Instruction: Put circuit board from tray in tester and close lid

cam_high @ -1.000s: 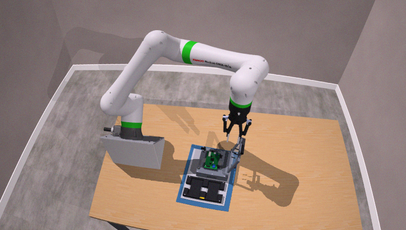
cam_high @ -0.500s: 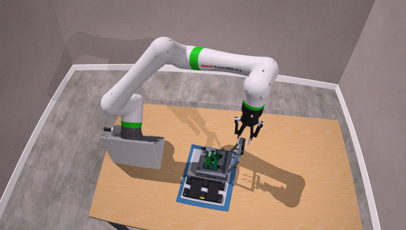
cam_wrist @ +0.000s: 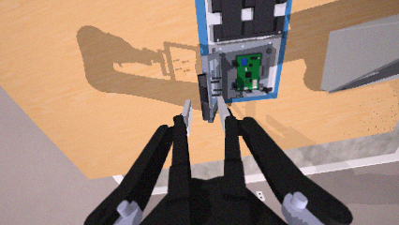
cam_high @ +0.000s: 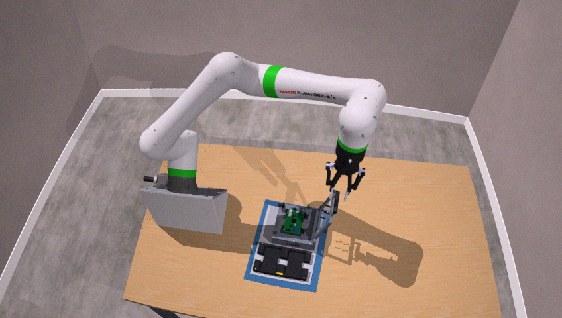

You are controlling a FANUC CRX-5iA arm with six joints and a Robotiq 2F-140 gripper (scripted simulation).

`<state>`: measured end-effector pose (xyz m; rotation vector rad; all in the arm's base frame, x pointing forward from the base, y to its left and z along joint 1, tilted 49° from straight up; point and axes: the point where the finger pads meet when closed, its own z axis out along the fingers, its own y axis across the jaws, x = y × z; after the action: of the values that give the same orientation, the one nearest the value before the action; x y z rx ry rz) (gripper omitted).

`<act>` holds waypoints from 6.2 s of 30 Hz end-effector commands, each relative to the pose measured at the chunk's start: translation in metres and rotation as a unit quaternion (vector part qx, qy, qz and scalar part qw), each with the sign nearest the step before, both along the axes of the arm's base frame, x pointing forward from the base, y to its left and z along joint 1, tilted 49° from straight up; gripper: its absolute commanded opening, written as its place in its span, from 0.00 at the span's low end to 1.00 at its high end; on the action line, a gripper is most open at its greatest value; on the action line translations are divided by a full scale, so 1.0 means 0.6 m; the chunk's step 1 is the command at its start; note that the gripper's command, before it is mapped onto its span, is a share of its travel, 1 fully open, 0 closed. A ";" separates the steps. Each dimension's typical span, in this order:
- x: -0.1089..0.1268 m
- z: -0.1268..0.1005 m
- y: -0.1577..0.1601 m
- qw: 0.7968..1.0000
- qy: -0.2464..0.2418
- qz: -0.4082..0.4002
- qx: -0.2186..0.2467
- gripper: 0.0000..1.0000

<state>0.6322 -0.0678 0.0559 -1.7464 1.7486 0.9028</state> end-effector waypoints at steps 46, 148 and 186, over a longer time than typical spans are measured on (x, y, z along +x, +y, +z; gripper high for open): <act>0.000 -0.002 0.002 1.000 0.000 0.000 0.000 0.30; -0.007 -0.047 0.054 1.000 0.000 0.000 0.000 0.30; -0.007 -0.047 0.054 1.000 0.000 0.000 0.000 0.00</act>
<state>0.6279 -0.0351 0.0274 -1.7464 1.7486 0.9026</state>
